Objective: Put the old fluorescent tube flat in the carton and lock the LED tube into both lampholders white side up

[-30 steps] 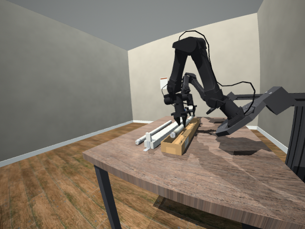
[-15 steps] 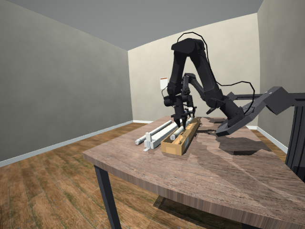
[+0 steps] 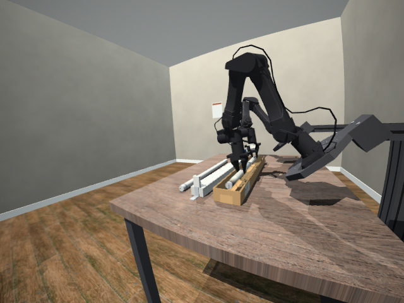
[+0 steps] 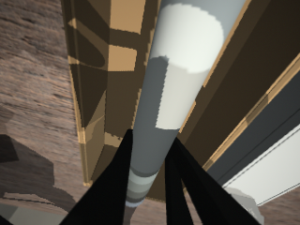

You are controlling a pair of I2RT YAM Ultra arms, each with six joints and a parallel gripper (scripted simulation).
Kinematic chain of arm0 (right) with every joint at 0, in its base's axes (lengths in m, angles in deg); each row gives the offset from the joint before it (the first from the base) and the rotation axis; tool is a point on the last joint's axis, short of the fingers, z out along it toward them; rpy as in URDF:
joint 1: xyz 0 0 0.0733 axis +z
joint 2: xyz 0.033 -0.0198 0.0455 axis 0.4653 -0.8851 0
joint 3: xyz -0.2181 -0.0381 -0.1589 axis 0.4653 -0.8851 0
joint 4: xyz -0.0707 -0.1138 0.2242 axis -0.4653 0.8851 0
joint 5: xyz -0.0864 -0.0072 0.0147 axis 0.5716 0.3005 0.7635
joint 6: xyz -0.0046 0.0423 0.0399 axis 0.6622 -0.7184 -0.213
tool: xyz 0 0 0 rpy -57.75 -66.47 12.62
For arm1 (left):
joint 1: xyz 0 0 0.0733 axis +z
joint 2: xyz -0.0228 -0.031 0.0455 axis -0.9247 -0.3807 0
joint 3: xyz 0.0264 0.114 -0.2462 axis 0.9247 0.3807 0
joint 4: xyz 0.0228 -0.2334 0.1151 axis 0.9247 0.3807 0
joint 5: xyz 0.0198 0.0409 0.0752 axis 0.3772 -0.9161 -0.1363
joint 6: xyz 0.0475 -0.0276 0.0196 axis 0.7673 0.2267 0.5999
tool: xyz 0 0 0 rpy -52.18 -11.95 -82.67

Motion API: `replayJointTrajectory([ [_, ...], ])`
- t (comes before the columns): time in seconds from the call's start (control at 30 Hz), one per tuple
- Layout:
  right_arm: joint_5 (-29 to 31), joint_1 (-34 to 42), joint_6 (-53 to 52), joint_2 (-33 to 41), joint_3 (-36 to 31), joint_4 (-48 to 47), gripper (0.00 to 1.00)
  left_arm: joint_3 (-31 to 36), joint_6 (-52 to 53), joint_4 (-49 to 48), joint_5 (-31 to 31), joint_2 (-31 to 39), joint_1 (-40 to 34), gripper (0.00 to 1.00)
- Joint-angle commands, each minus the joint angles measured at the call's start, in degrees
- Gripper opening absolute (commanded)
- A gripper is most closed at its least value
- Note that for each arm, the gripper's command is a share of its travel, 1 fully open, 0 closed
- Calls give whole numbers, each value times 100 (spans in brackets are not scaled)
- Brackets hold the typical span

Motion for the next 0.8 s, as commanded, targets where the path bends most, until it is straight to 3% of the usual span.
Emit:
replayJointTrajectory([
  [0.0, -96, -70, 182, -103, -29, -198, 11, 10, 167, -157, 50, -107, 26, 11],
  [0.77, -141, -377, 541, -463, -247, -838, 11, 90, 290, -692, 42, -541, 158, 11],
])
